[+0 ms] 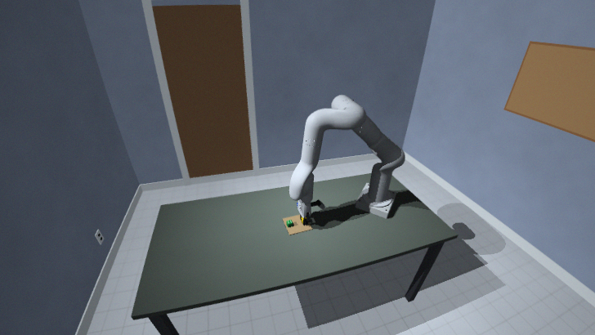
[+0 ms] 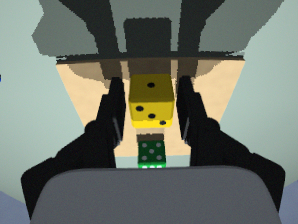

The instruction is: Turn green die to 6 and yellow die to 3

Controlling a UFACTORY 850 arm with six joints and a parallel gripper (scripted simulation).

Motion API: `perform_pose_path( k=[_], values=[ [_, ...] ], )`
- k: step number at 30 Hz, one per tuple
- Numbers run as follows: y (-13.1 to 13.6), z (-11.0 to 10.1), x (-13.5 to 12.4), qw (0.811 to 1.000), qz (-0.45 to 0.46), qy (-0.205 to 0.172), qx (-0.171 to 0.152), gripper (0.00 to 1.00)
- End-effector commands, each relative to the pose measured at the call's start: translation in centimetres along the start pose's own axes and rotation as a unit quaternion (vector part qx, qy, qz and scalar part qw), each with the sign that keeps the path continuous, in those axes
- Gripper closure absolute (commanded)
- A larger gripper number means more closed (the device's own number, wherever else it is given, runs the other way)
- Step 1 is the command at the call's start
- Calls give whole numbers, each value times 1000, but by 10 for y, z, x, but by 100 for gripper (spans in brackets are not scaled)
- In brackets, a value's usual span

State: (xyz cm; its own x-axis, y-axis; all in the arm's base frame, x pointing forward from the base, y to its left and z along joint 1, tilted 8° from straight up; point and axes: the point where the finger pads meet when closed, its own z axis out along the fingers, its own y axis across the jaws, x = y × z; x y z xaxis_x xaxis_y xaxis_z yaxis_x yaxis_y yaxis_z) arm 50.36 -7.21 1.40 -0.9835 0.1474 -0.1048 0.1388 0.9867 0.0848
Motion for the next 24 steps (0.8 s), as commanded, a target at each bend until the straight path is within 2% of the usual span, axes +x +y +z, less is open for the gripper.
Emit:
perform_pose_path(
  k=[1, 7, 9, 20, 24],
  values=[
    [0, -4, -1, 1000, 0, -1, 0, 53],
    [0, -21, -1, 1000, 0, -1, 0, 53],
    [0, -21, -1, 1000, 0, -1, 0, 53],
    [0, -80, -1, 1000, 0, -1, 0, 53],
    [0, -89, -1, 1000, 0, -1, 0, 53]
  ],
)
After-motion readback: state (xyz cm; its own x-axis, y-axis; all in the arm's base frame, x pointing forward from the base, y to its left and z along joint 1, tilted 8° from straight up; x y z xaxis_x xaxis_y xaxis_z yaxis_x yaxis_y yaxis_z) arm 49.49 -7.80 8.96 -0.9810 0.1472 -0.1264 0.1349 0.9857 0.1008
